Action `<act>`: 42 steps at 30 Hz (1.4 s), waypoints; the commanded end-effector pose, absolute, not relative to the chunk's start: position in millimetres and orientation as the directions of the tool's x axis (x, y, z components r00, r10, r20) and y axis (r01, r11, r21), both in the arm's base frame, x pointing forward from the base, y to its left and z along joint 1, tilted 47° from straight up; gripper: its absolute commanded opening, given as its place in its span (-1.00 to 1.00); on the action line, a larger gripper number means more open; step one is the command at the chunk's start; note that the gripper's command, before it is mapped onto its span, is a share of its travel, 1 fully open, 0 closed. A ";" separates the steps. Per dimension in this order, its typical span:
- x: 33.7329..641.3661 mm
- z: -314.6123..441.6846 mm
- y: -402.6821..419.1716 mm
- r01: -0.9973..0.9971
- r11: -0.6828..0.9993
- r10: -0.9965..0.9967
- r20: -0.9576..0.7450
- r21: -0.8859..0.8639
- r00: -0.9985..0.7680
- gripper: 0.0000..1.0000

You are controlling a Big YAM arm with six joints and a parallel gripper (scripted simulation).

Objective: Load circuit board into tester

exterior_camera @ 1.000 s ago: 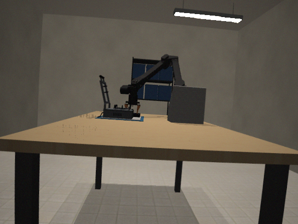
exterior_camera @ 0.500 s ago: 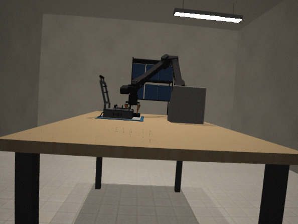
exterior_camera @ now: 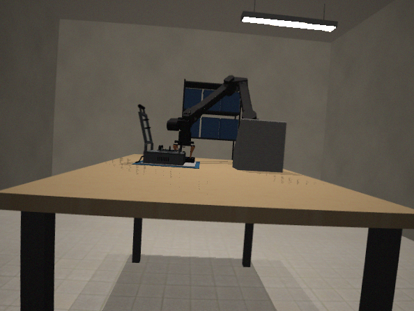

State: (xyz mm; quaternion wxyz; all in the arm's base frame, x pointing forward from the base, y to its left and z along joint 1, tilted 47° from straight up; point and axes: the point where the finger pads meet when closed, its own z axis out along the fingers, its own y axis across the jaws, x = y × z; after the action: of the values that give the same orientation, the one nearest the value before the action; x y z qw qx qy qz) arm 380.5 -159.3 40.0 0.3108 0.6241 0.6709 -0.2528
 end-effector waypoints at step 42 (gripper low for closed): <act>393.4 73.4 -131.3 0.990 0.111 0.678 -0.735 0.091 -0.008 0.45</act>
State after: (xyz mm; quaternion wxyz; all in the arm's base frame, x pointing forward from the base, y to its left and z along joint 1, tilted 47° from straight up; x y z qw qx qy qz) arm 376.0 -142.4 56.5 0.3081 0.6236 0.6720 -0.2543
